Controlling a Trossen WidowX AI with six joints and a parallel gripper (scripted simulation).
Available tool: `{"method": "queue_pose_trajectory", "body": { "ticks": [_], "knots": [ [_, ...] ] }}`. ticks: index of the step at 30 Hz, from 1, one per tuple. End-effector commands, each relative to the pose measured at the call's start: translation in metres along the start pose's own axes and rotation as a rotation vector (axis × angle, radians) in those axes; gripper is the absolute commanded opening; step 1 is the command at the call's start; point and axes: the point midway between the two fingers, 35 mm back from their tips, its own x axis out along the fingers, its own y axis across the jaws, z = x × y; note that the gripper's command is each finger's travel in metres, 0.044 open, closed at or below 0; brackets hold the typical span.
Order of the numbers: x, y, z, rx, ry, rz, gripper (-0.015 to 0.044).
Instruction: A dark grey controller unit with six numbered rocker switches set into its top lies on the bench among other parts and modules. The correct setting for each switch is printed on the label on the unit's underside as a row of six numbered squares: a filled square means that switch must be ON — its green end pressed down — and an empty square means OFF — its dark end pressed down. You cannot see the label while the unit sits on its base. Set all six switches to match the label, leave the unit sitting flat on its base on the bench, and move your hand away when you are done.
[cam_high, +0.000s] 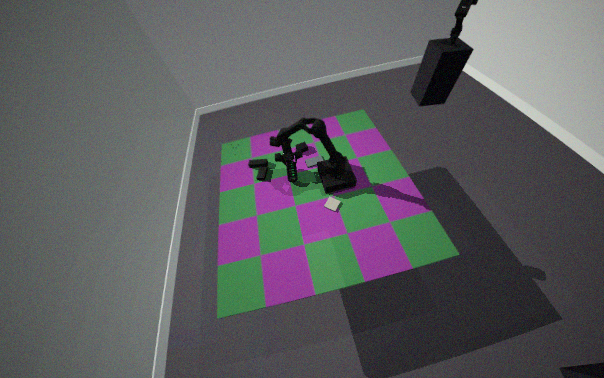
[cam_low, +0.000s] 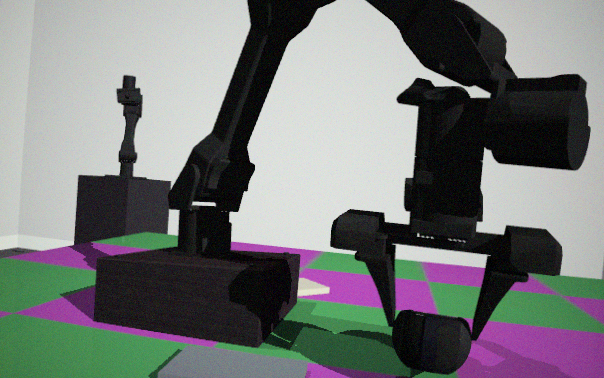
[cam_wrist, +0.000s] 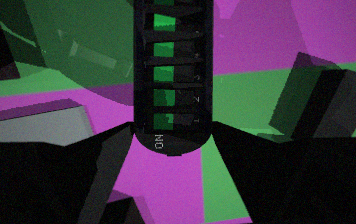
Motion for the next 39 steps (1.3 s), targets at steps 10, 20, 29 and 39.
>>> {"method": "queue_pose_trajectory", "body": {
  "ticks": [10, 20, 29, 39],
  "knots": [
    [-0.011, -0.001, 0.010, -0.002, 0.025, -0.007, 0.0335],
    [-0.015, 0.000, 0.015, -0.002, 0.043, -0.007, 0.0335],
    [-0.020, 0.000, 0.020, -0.002, 0.058, -0.007, 0.0335],
    [-0.025, 0.000, 0.027, -0.002, 0.078, -0.007, 0.0335]
  ]
}}
